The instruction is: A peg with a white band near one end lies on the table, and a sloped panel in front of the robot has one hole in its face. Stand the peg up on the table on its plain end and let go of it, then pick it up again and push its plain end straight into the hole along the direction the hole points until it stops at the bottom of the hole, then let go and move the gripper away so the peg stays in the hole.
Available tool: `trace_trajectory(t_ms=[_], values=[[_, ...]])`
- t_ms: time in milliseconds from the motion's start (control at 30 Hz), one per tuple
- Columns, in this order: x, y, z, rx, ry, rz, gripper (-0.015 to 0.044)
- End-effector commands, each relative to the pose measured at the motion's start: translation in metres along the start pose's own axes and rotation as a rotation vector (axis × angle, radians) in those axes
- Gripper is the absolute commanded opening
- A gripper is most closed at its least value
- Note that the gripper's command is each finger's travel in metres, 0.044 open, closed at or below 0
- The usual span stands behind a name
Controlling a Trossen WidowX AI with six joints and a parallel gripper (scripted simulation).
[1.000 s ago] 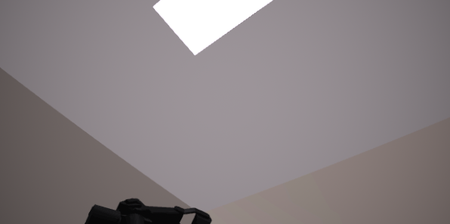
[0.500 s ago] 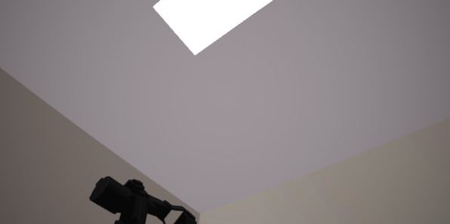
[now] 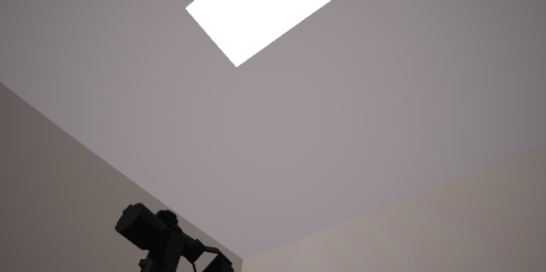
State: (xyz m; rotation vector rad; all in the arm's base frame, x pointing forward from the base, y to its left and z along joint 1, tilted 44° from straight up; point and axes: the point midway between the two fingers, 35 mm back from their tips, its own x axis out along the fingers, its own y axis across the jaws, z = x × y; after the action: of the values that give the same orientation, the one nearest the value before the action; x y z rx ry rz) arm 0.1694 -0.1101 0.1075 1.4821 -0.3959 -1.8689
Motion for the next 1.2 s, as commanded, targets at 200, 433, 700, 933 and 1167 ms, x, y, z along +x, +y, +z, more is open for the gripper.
trace_trajectory(t_ms=[200, 433, 700, 933, 1167], values=[[0.019, 0.0, 0.001, -0.029, -0.008, 0.003, 0.044], [0.028, 0.0, 0.0, -0.029, -0.007, 0.0, 0.044], [0.041, 0.0, -0.001, -0.029, -0.006, -0.002, 0.044], [0.053, 0.0, -0.001, -0.028, -0.005, -0.002, 0.044], [0.064, 0.0, 0.0, -0.028, -0.006, 0.0, 0.044]])
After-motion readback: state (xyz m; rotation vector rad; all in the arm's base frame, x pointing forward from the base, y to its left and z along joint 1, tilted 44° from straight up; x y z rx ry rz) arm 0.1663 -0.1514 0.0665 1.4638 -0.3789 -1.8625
